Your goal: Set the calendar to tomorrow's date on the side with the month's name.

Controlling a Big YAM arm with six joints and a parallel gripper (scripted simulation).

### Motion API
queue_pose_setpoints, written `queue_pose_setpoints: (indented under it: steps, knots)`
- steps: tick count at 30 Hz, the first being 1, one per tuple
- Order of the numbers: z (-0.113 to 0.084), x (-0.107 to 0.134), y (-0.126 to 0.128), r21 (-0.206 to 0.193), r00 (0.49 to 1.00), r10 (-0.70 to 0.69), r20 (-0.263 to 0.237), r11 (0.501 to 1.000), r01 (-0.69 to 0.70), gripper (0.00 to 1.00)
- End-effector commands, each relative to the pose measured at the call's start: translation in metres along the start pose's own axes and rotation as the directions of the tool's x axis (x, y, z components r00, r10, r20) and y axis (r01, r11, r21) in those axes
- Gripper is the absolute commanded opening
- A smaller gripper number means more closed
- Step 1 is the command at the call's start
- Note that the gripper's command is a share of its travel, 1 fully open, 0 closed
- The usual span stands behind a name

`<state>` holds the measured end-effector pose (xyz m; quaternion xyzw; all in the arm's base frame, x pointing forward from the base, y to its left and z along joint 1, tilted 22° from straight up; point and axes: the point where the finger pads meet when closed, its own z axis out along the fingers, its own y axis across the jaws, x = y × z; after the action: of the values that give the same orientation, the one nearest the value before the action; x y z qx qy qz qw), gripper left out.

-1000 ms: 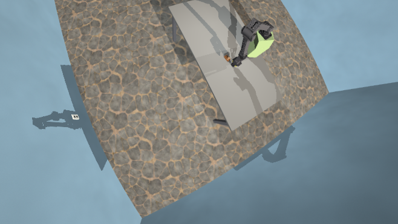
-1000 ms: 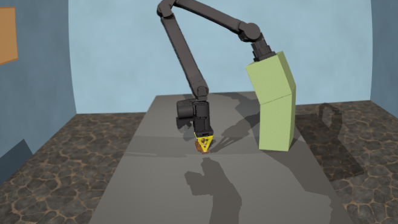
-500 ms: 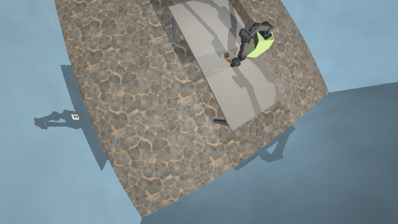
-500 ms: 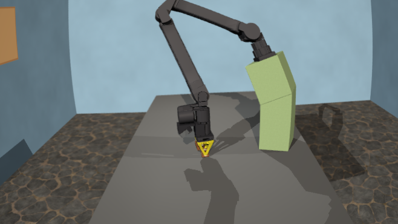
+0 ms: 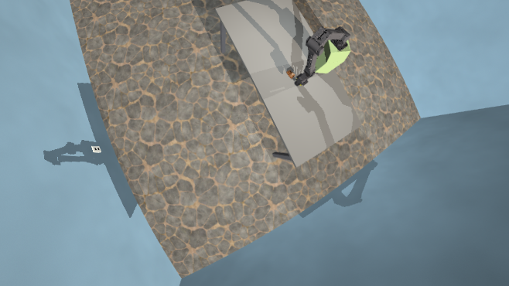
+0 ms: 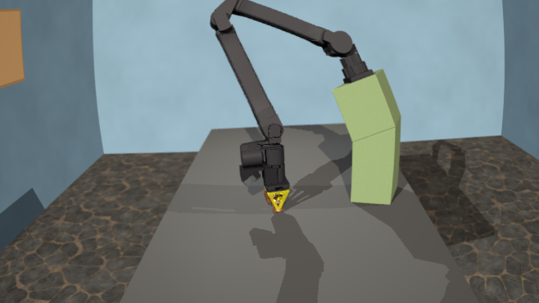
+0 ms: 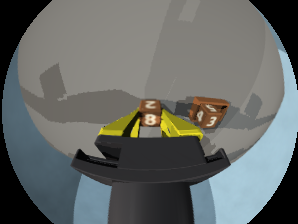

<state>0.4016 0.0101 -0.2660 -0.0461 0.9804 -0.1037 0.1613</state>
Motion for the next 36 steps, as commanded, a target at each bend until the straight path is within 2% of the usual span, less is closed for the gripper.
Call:
queue_pose_setpoints:
  steps: [1,19,27,36]
  knots:
    - [-0.002,-0.003,-0.005,0.001,1.000,0.000,0.015,1.000,0.000,0.26]
    - [-0.002,-0.004,-0.005,0.002,1.000,0.002,0.015,1.000,-0.002,0.26]
    - [-0.005,-0.015,-0.009,0.002,1.000,0.001,0.027,1.000,-0.001,0.26]
    - [-0.006,-0.012,-0.010,0.002,1.000,-0.003,0.018,1.000,0.003,0.26]
